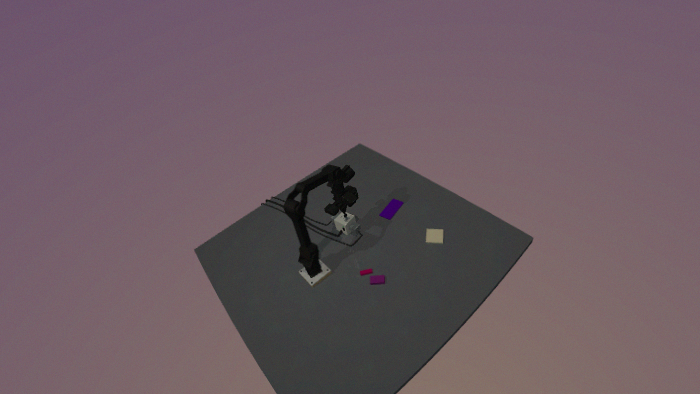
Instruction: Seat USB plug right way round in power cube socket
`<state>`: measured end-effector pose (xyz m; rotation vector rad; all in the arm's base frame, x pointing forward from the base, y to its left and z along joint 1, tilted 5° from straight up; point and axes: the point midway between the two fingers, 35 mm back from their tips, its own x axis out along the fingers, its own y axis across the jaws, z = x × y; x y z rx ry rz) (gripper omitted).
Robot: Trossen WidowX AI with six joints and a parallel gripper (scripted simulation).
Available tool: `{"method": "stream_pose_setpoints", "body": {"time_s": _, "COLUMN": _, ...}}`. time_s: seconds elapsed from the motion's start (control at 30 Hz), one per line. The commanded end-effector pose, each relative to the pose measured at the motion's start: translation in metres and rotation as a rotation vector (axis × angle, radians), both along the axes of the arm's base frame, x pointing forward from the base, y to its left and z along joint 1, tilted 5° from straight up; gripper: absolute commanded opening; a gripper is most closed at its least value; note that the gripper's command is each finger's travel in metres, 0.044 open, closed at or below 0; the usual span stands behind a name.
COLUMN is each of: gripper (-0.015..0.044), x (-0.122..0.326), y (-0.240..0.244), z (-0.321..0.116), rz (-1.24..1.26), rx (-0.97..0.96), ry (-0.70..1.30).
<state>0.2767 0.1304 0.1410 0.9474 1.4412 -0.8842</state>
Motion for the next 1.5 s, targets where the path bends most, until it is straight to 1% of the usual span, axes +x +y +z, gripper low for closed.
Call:
{"method": "stream_pose_setpoints", "body": {"time_s": 0.0, "gripper": 0.0000, "x": 0.0010, "y": 0.0001, "z": 0.0045, "rz": 0.005, "rx": 0.002, "ry": -0.005}}
{"method": "stream_pose_setpoints", "body": {"time_s": 0.5, "gripper": 0.0000, "x": 0.0011, "y": -0.0006, "z": 0.0121, "rz": 0.003, "rx": 0.002, "ry": -0.004}}
{"method": "stream_pose_setpoints", "body": {"time_s": 0.63, "gripper": 0.0000, "x": 0.0007, "y": -0.0006, "z": 0.0107, "rz": 0.046, "rx": 0.002, "ry": -0.005}}
{"method": "stream_pose_setpoints", "body": {"time_s": 1.47, "gripper": 0.0000, "x": 0.0004, "y": -0.0006, "z": 0.0099, "rz": 0.691, "rx": 0.024, "ry": -0.048}}
